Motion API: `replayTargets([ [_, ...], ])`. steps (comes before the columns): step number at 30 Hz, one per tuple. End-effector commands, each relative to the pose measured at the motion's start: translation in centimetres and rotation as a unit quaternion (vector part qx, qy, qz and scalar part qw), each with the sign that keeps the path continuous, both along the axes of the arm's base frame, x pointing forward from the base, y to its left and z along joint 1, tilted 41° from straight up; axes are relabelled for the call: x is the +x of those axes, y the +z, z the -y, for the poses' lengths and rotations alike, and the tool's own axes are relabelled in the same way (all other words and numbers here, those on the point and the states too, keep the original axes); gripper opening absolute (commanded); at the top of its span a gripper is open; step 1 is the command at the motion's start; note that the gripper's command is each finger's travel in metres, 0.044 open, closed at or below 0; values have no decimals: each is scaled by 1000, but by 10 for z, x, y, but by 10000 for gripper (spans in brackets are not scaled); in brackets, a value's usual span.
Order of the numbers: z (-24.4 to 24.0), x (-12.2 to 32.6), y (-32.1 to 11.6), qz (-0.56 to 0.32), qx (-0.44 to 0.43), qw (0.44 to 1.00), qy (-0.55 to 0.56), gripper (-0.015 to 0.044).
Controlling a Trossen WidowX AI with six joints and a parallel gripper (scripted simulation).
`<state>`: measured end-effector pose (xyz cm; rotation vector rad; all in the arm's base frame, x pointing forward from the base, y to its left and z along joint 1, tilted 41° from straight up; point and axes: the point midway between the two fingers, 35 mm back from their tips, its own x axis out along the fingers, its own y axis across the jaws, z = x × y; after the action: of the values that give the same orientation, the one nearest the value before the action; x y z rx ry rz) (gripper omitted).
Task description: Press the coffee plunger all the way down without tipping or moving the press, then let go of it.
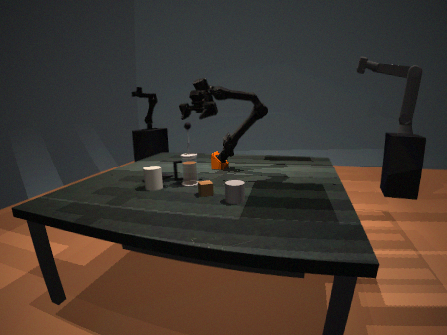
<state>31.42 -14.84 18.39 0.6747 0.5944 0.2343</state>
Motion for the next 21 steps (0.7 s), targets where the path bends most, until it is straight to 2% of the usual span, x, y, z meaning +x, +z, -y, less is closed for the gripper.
replayTargets([
  [1,-5,-2,-7,1,-5,1000,-1,440],
  [21,-15,21,-20,1,-6,1000,-1,440],
])
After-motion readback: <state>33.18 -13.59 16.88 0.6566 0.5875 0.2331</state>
